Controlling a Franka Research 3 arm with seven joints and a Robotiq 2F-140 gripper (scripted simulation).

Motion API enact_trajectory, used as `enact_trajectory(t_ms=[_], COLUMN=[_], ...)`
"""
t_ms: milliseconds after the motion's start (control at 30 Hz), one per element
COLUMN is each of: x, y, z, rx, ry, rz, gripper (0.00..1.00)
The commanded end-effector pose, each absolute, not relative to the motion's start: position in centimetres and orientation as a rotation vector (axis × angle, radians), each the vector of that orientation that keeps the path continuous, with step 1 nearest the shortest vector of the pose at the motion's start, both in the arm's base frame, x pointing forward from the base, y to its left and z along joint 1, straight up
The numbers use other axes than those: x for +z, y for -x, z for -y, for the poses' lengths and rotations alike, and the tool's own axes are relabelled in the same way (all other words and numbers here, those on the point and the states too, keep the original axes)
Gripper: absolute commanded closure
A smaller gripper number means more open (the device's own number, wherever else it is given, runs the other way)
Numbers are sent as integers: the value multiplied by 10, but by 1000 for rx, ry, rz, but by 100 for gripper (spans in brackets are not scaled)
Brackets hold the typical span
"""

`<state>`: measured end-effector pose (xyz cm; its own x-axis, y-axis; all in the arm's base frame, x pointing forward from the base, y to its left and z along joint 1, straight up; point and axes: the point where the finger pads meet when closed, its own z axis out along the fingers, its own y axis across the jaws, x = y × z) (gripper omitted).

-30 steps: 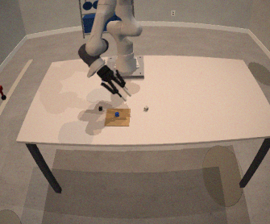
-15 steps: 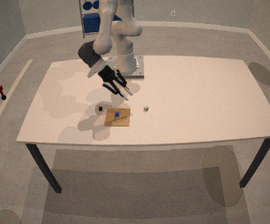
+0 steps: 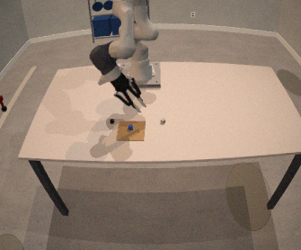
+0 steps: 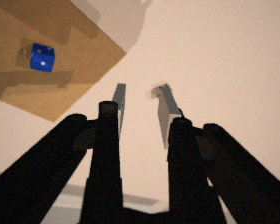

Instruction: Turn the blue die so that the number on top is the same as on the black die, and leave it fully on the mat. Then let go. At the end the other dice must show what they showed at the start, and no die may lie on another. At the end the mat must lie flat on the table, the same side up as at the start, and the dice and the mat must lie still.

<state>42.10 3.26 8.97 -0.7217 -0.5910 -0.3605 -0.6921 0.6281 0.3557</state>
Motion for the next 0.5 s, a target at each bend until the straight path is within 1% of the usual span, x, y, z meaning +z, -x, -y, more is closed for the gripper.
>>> enact_trajectory(t_ms=[0, 200, 467], x=[89, 92, 102], y=[-424, -429, -447], z=[-26, -21, -10], rx=[670, 605, 407], ry=[885, 888, 874], rz=[-2808, -2863, -2973], gripper=[79, 79, 79])
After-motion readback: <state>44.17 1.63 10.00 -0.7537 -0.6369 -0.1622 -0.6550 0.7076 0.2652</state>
